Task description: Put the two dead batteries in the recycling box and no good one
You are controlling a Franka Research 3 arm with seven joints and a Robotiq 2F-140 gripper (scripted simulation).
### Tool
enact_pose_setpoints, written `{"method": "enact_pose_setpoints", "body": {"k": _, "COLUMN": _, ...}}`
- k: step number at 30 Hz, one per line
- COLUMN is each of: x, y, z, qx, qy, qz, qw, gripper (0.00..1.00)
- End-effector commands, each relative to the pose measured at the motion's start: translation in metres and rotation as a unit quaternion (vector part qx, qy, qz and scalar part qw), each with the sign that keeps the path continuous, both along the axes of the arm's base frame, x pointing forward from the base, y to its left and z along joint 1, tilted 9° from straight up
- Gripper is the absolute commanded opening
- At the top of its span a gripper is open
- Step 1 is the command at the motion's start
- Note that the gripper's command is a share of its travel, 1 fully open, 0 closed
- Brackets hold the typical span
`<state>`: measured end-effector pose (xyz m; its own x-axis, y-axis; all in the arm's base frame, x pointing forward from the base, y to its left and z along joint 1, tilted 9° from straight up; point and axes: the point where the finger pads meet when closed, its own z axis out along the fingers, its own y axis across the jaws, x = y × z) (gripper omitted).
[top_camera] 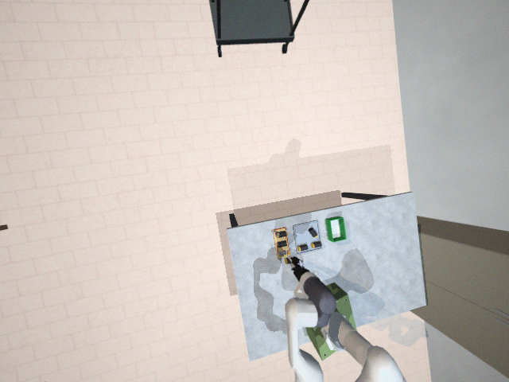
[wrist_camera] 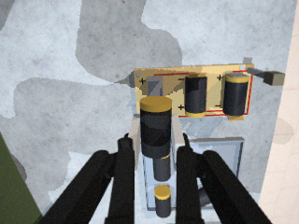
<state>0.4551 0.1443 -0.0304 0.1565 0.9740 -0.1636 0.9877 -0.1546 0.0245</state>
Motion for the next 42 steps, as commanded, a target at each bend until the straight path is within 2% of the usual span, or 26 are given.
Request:
{"method": "enact_pose_setpoints", "body": {"k": 1, "x": 0.000, "y": 0.000, "z": -0.005, "qx": 0.001, "qy": -0.003, "qz": -0.015, "qw": 1.000, "gripper": 0.16}}
{"method": "enact_pose_setpoints", "body": {"k": 5, "x": 0.000, "y": -0.008, "z": -0.048, "qx": 0.001, "qy": -0.003, "qz": -0.015, "qw": 1.000, "gripper": 0.16}}
{"method": "enact_pose_setpoints", "body": {"k": 7, "x": 0.000, "y": -0.008, "z": -0.048, "qx": 0.001, "qy": -0.003, "qz": -0.015, "qw": 1.000, "gripper": 0.16}}
{"method": "enact_pose_setpoints", "body": {"k": 9, "x": 0.000, "y": -0.010, "z": -0.061, "qx": 0.001, "qy": -0.003, "qz": -0.015, "qw": 1.000, "gripper": 0.16}}
{"method": "enact_pose_setpoints", "body": {"k": 42, "x": 0.000, "y": -0.010, "z": -0.062, "qx": 0.001, "qy": -0.003, "qz": -0.015, "qw": 1.000, "gripper": 0.16}}
